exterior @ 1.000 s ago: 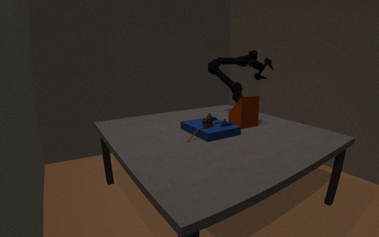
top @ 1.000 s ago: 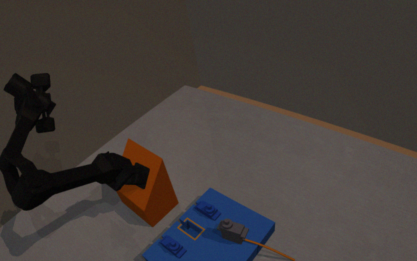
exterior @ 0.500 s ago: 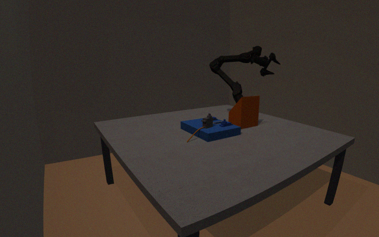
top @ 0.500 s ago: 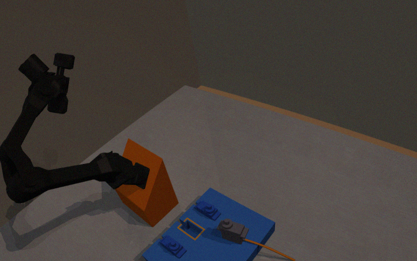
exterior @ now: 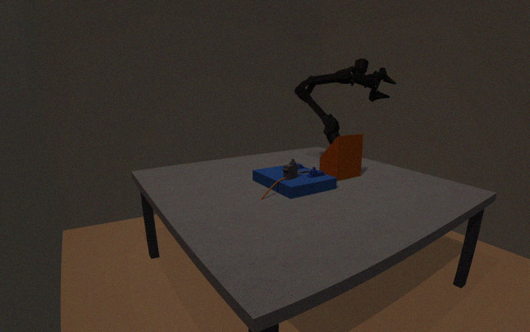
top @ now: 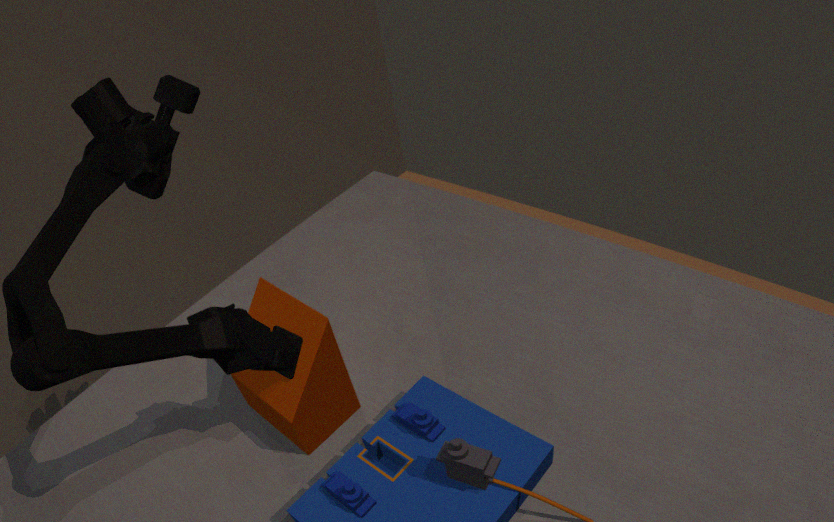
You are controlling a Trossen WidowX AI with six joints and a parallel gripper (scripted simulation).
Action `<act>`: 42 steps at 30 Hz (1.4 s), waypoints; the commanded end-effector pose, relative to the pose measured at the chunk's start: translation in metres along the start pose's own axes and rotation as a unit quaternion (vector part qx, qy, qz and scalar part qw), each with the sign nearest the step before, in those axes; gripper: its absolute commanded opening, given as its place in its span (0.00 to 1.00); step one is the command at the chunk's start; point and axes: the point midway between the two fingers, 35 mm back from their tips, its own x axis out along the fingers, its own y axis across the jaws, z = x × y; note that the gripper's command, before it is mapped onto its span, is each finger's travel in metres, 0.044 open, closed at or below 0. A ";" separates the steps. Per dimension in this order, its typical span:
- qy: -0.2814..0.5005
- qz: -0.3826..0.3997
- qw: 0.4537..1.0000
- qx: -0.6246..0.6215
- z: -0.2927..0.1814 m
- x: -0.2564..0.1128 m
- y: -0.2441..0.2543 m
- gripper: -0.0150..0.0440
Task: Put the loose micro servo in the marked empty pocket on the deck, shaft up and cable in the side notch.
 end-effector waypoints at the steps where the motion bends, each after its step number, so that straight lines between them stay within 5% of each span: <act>1: 0.031 -0.037 0.998 0.048 -0.022 -0.004 -0.029 1.00; 25: 0.158 -0.186 0.926 0.289 -0.148 -0.054 -0.128 1.00; 42: 0.253 -0.291 0.788 0.480 -0.260 -0.122 -0.161 1.00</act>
